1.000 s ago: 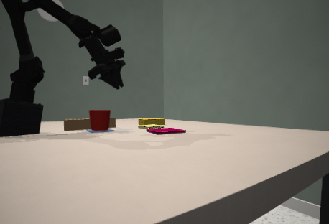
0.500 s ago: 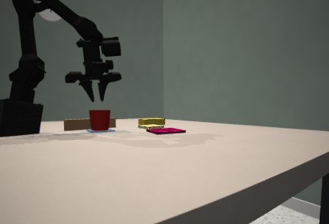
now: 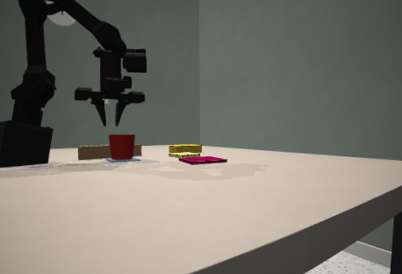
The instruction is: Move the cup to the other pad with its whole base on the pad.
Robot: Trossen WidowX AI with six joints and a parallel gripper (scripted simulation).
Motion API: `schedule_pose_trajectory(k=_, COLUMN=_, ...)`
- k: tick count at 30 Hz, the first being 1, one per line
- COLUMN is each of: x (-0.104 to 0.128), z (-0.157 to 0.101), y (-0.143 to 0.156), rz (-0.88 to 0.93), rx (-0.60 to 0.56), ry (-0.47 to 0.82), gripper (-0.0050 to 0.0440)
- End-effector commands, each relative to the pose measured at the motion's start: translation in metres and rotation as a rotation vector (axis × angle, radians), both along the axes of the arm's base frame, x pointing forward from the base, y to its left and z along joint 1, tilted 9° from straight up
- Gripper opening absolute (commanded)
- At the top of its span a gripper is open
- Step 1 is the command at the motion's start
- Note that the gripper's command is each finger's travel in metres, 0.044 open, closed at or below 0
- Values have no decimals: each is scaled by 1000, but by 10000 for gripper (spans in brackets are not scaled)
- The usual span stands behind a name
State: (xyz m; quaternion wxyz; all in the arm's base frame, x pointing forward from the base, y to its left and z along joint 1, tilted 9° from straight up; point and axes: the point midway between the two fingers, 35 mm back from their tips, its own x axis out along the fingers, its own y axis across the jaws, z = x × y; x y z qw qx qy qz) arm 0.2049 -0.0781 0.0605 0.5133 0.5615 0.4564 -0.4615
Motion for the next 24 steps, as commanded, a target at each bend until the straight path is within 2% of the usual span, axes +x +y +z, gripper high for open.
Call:
schedule_pose_trajectory(k=1, x=1, z=-6, y=1, rz=-5, rx=8, ry=3, gripper=148)
schedule_pose_trajectory(k=24, x=8, z=-36, y=1, rz=-5, rx=8, ry=3, gripper=148)
